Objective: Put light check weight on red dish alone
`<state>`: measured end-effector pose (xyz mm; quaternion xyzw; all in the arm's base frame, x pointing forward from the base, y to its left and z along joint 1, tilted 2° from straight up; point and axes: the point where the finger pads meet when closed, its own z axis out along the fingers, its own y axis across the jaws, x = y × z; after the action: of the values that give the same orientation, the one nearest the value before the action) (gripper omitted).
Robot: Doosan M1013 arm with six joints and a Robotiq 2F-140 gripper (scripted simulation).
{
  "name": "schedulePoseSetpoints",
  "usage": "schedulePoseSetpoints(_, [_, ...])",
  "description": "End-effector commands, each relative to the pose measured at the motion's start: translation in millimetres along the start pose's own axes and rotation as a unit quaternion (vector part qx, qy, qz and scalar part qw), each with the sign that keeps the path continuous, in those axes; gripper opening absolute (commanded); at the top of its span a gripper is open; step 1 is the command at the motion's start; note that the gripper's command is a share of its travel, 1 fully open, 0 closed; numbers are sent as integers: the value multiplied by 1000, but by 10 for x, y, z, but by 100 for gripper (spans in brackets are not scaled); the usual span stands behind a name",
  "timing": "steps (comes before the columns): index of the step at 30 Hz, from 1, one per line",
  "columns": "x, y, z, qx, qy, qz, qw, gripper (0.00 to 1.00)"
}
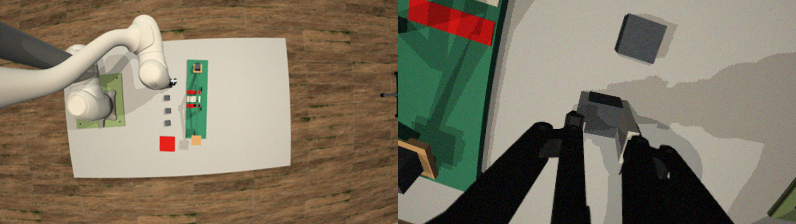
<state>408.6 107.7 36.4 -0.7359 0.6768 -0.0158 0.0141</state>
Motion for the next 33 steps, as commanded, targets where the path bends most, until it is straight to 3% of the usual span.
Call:
schedulePoseSetpoints(1, [0, 1, 0, 0, 0, 0, 1000, 24])
schedulePoseSetpoints(33, [0, 1, -65, 0, 0, 0, 1000, 24])
